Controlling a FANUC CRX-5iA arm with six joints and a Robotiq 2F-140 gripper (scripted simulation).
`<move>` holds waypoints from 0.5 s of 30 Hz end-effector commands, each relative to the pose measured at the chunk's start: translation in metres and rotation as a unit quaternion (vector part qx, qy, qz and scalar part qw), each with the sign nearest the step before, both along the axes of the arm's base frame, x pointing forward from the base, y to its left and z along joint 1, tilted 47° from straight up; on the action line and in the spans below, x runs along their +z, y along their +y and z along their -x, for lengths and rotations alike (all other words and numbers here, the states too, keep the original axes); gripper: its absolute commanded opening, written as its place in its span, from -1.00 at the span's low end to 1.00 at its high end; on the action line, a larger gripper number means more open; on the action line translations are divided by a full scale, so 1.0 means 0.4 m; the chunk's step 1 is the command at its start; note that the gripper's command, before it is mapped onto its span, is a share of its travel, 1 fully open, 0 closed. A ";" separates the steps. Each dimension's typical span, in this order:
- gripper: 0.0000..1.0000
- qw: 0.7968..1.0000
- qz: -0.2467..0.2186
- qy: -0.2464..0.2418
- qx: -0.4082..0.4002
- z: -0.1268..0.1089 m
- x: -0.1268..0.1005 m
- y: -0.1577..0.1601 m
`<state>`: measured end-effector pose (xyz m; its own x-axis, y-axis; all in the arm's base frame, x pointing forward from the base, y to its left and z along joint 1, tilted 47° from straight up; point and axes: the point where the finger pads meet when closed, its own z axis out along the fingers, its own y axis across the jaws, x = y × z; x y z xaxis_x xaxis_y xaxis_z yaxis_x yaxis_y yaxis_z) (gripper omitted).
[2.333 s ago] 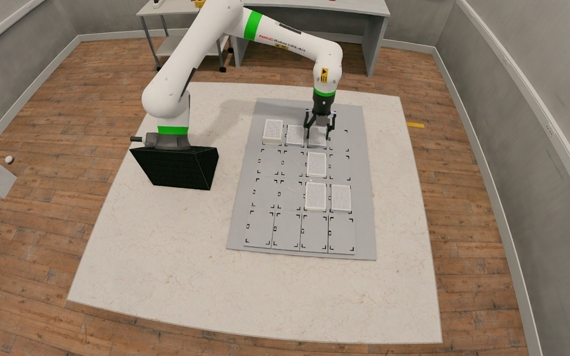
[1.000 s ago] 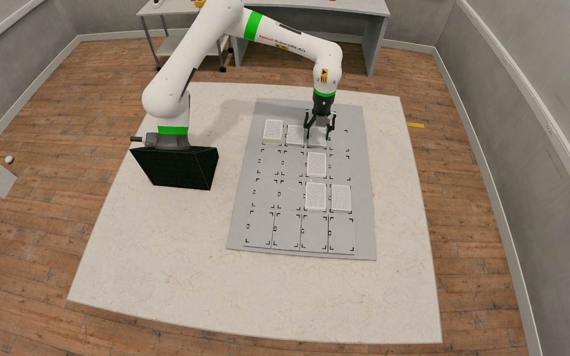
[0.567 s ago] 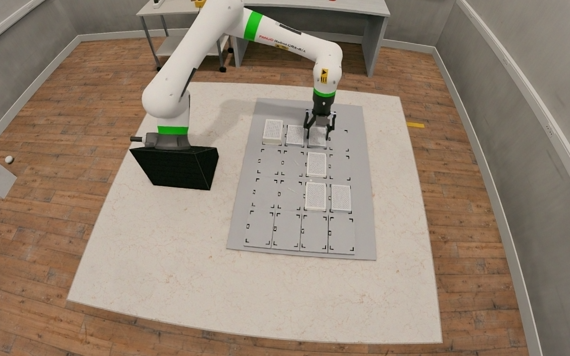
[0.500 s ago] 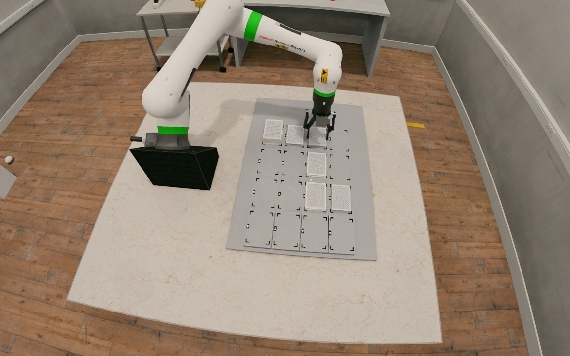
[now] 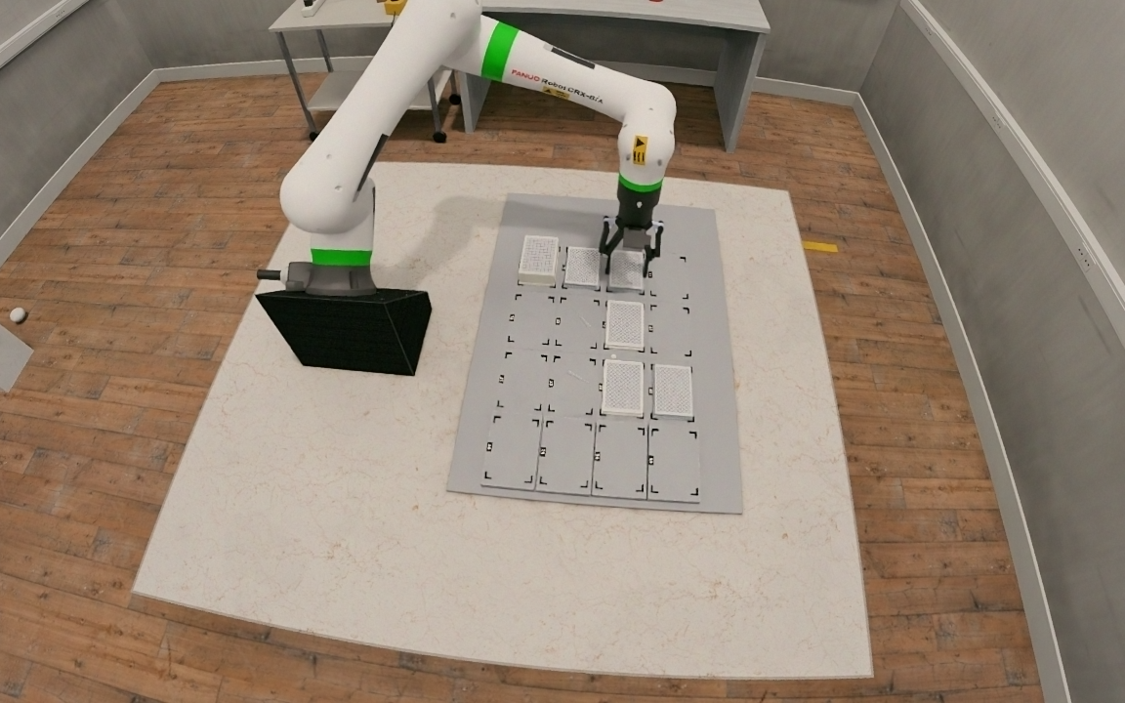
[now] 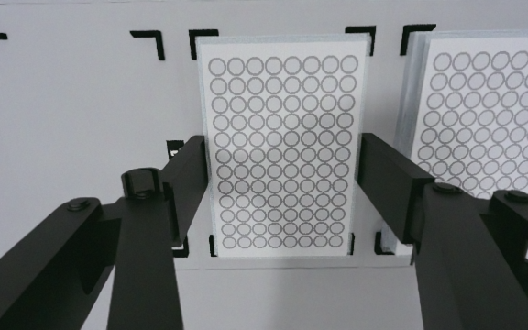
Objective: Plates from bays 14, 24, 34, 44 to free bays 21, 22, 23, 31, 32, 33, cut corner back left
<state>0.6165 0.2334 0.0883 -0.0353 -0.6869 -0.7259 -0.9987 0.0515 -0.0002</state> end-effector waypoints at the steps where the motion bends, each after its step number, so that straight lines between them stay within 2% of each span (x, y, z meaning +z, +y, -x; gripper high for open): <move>1: -0.80 1.000 0.000 -0.001 -0.001 -0.002 0.002 -0.003; 4: -0.80 1.000 0.000 -0.001 -0.001 -0.002 0.002 -0.003; 5: 0.40 1.000 0.000 -0.001 -0.001 -0.002 0.002 -0.003; 15: 0.40 1.000 0.000 -0.001 -0.001 -0.002 0.002 -0.002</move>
<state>0.6165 0.2334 0.0883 -0.0353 -0.6868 -0.7260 -0.9987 0.0515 -0.0002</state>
